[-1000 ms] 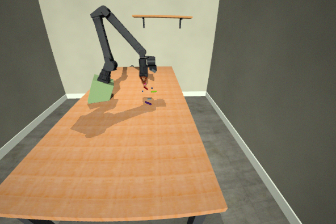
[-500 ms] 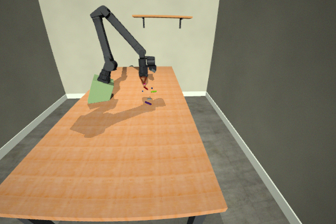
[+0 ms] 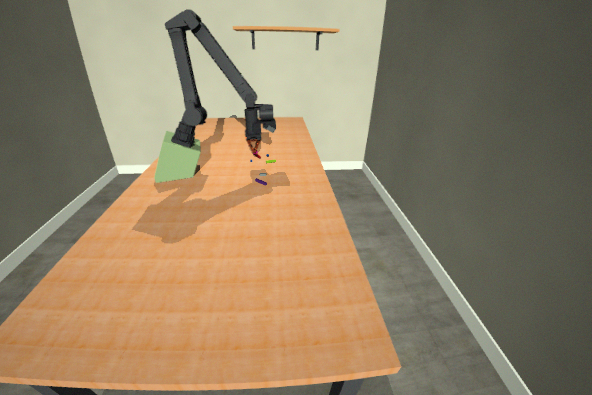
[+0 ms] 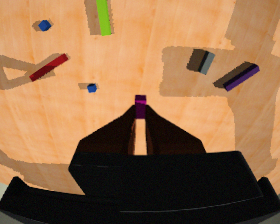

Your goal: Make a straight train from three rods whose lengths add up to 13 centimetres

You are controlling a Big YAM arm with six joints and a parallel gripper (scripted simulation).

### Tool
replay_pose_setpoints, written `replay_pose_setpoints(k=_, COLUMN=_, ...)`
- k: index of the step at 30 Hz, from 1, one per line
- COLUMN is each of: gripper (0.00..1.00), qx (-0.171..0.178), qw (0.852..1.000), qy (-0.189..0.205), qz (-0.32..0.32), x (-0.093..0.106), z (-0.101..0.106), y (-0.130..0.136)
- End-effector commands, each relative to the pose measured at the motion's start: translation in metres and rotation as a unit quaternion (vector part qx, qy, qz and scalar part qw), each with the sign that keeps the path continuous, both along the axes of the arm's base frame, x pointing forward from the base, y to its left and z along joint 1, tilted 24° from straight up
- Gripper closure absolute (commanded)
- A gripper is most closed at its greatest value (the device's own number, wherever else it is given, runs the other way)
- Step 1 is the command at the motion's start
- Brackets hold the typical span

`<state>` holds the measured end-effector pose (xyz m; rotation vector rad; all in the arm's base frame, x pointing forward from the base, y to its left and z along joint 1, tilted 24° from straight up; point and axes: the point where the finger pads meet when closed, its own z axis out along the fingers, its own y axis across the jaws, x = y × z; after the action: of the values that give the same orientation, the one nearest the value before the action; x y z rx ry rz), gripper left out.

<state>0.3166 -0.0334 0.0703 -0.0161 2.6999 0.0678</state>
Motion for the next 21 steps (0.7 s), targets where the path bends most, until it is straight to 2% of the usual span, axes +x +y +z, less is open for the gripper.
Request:
replay_pose_setpoints(k=1, gripper=0.96, qx=0.003, qw=1.0, qy=0.008, qz=0.002, x=0.003, z=-0.019, y=0.005)
replay_pose_setpoints(k=4, gripper=0.96, qx=0.003, qw=1.0, qy=0.008, qz=0.002, x=0.005, z=-0.023, y=0.005)
replay_pose_setpoints(k=14, gripper=0.96, qx=0.003, qw=1.0, qy=0.009, qz=0.002, x=0.019, z=-0.058, y=0.008)
replay_pose_setpoints(k=21, gripper=0.96, qx=0.002, qw=1.0, qy=0.009, qz=0.004, x=0.021, z=-0.065, y=0.008)
